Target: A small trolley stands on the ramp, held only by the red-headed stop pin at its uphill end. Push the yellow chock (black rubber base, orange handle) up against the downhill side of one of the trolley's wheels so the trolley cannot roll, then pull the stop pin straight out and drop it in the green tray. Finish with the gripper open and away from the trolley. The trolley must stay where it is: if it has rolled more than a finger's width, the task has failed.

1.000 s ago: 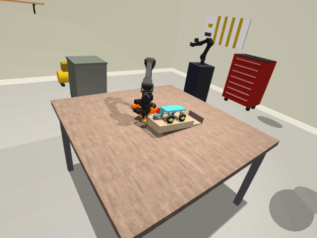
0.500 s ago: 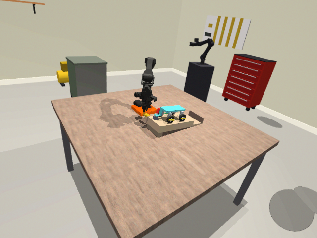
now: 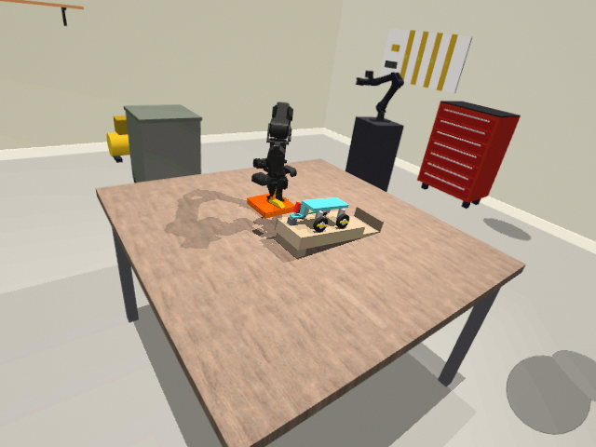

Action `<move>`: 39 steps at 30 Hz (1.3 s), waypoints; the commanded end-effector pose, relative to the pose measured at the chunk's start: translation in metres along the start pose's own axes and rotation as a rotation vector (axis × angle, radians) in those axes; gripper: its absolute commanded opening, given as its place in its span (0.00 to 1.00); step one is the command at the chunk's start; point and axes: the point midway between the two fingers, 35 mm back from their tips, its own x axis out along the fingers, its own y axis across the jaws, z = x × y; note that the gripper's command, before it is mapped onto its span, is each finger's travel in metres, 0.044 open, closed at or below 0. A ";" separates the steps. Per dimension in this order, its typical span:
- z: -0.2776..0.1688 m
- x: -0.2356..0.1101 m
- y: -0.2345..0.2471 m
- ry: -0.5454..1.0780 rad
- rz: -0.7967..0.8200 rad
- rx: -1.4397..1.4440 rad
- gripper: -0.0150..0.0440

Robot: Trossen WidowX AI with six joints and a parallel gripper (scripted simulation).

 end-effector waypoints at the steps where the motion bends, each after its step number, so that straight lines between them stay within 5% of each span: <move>1: -0.001 -0.012 -0.001 0.004 -0.003 0.000 0.25; 15: -0.002 -0.034 -0.001 0.004 -0.003 -0.023 0.25; 39: -0.002 -0.034 -0.002 0.002 0.002 -0.829 0.25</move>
